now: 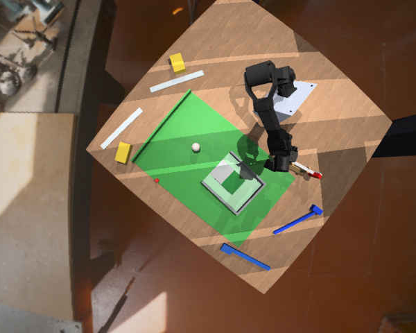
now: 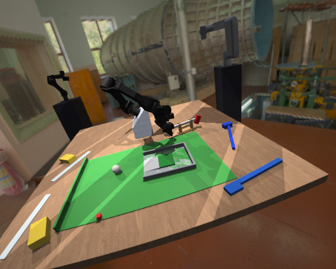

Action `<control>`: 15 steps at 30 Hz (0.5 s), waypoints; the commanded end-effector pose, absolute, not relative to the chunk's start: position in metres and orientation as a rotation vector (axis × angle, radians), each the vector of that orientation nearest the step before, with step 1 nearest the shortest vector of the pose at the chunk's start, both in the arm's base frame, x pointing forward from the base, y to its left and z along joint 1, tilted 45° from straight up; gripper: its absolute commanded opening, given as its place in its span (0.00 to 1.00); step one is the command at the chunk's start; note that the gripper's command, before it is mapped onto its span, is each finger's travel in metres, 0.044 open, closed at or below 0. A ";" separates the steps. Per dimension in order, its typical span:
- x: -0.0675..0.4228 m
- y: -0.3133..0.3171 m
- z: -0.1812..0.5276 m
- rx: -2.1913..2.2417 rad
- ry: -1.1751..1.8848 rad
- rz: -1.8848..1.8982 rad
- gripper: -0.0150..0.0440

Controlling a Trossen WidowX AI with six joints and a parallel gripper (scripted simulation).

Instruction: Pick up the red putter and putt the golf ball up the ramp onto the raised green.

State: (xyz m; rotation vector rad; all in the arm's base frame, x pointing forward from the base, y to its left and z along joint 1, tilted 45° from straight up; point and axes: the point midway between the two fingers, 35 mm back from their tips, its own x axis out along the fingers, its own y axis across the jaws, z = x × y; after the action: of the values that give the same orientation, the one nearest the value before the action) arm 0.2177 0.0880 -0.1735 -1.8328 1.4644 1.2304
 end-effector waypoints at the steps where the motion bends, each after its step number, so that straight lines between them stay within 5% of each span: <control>1: 0.218 0.088 -0.173 -1.833 1.464 1.230 0.96; 15: 0.218 0.088 -0.173 -1.833 1.464 1.230 0.33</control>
State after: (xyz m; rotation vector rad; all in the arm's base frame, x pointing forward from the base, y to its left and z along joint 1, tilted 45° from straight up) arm 0.2172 0.0876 -0.1737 -1.8336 1.4653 1.2314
